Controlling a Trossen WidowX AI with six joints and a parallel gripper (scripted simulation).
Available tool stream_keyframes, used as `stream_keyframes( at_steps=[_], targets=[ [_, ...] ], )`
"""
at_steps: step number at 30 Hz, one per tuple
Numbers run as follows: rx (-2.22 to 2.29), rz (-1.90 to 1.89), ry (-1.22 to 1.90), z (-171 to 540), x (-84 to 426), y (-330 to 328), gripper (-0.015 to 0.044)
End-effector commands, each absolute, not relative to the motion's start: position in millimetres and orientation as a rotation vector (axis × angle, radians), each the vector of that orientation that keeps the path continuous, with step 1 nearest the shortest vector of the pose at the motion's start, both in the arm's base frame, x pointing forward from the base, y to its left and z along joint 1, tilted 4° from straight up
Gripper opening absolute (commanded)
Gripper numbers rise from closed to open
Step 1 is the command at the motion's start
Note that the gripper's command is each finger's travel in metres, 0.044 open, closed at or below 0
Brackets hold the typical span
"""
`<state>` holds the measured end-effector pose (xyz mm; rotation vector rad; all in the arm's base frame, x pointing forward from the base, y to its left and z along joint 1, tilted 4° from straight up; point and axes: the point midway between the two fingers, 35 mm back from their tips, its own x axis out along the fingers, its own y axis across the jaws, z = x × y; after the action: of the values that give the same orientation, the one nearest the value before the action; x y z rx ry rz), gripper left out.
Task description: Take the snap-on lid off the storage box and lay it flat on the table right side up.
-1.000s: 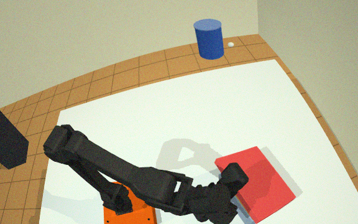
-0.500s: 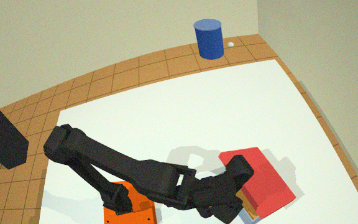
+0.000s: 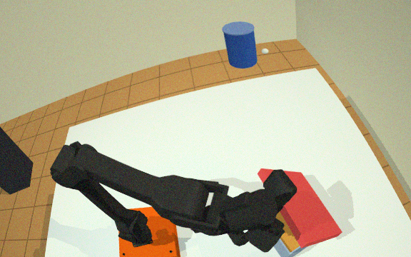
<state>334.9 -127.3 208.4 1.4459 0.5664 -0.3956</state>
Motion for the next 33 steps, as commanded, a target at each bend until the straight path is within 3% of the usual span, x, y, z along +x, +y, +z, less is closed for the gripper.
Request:
stream_keyframes(
  at_steps=[1,33],
  targets=[
    [1.442,-0.392,0.552,218,341,-129,0.0000],
    [1.442,-0.392,0.552,255,339,-127,0.0000]
  ],
)
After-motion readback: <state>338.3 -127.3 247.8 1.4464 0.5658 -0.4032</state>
